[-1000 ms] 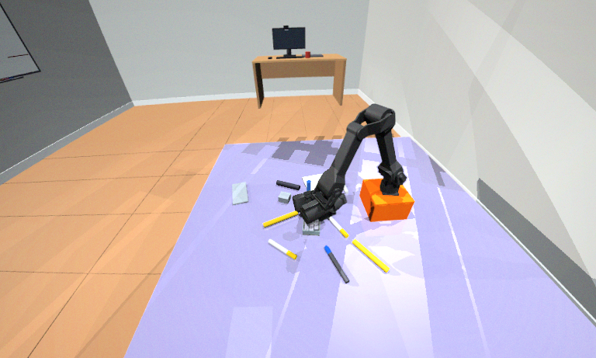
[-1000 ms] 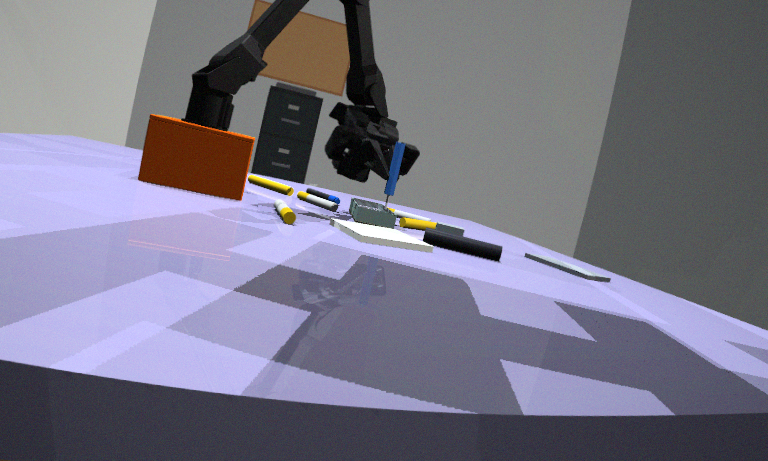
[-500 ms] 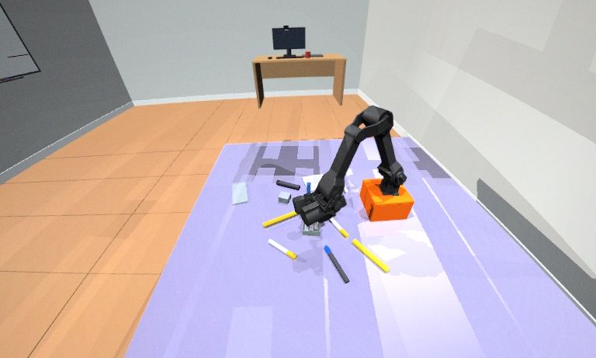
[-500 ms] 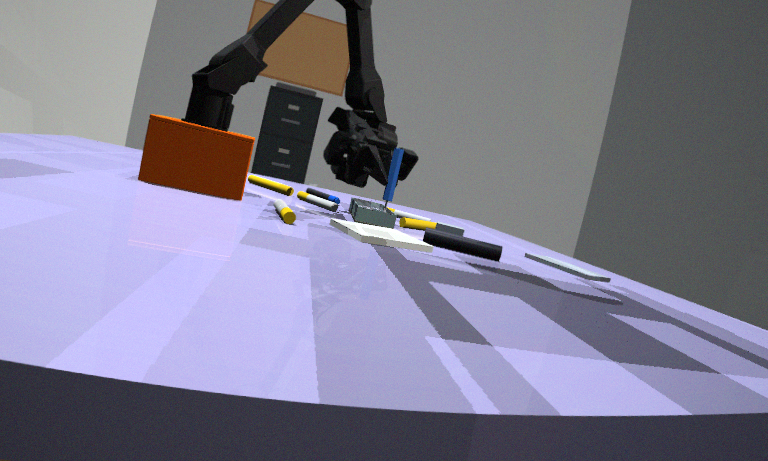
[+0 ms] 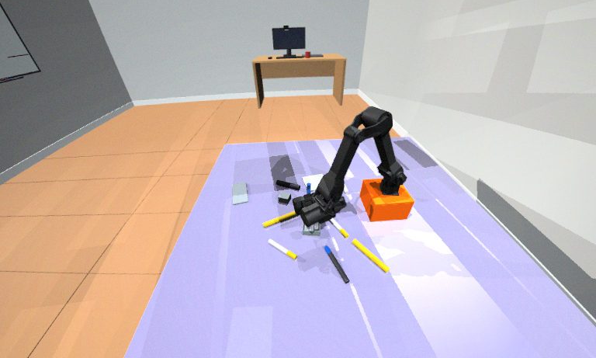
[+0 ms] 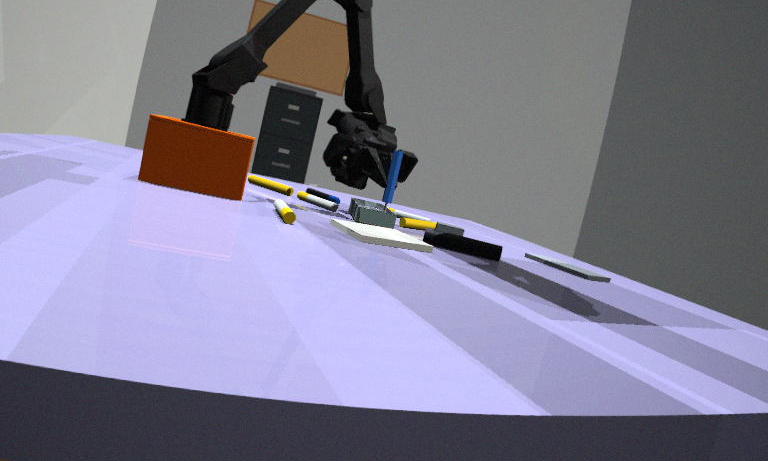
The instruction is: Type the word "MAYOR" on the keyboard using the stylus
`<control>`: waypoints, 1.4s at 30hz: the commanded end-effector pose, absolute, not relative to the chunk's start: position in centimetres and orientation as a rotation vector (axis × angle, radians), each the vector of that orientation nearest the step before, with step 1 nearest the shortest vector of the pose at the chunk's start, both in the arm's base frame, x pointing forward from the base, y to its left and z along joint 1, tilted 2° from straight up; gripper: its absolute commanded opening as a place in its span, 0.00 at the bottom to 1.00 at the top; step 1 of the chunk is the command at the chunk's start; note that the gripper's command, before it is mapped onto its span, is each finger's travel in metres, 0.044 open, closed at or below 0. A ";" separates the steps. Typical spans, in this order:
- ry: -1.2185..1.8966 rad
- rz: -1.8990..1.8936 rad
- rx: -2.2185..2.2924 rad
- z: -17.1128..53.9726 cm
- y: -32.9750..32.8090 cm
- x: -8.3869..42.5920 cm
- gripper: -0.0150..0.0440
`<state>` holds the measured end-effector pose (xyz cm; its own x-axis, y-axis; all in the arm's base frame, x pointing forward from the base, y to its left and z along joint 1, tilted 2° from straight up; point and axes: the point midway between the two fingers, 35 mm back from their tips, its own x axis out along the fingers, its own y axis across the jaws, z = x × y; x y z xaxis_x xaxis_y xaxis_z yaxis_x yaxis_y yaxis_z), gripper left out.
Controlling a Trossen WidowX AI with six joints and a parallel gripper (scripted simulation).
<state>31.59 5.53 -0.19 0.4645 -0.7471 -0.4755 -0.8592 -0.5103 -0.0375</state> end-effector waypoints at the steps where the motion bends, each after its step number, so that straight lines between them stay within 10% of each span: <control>1: 1.377 0.589 -2.450 -0.2 5.5 31.6 0.39; 42: 1.375 0.591 -2.448 3.7 9.3 31.4 0.25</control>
<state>31.22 9.02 3.64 0.4685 -0.7475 -0.4709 -0.8548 -0.5183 -0.0276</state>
